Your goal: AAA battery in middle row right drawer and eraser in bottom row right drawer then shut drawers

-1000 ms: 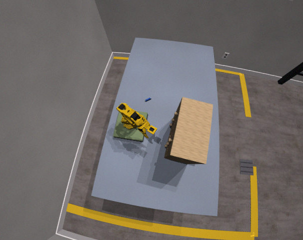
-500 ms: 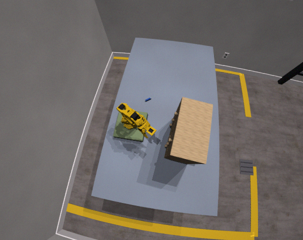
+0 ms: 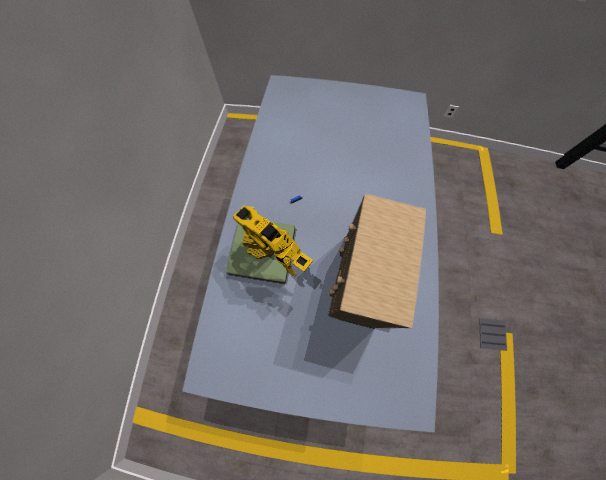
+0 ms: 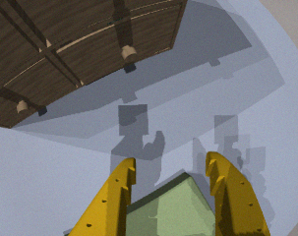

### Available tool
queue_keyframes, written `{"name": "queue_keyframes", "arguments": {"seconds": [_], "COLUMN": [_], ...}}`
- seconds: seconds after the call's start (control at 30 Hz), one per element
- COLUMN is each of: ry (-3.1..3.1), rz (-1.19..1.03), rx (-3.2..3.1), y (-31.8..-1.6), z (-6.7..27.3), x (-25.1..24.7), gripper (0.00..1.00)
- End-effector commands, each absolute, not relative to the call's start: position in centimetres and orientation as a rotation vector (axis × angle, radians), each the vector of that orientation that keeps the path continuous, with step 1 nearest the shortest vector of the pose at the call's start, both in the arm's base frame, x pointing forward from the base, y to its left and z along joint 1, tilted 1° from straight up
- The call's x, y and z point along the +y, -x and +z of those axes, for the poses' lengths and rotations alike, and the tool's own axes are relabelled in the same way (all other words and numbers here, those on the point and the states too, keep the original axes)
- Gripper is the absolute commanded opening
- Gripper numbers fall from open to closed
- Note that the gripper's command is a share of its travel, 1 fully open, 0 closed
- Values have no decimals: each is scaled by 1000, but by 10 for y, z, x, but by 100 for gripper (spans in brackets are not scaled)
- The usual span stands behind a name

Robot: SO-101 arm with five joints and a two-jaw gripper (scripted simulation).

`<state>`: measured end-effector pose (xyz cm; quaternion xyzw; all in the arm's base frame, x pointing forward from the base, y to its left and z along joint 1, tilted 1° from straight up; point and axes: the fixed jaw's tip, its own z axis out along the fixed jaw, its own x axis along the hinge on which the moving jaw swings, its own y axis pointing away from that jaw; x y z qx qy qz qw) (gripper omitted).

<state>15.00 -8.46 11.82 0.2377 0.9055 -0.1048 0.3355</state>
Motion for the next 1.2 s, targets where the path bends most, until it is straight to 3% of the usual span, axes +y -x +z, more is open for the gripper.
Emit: {"name": "queue_keyframes", "arguments": {"seconds": [0.0, 0.57, 1.17], "ry": [-649, -649, -291], "rz": [-268, -268, 0], "rx": [2373, 2373, 3128], "y": [-147, -147, -128], "z": [114, 114, 74], "x": [-85, -85, -23], "gripper": [21, 21, 31]}}
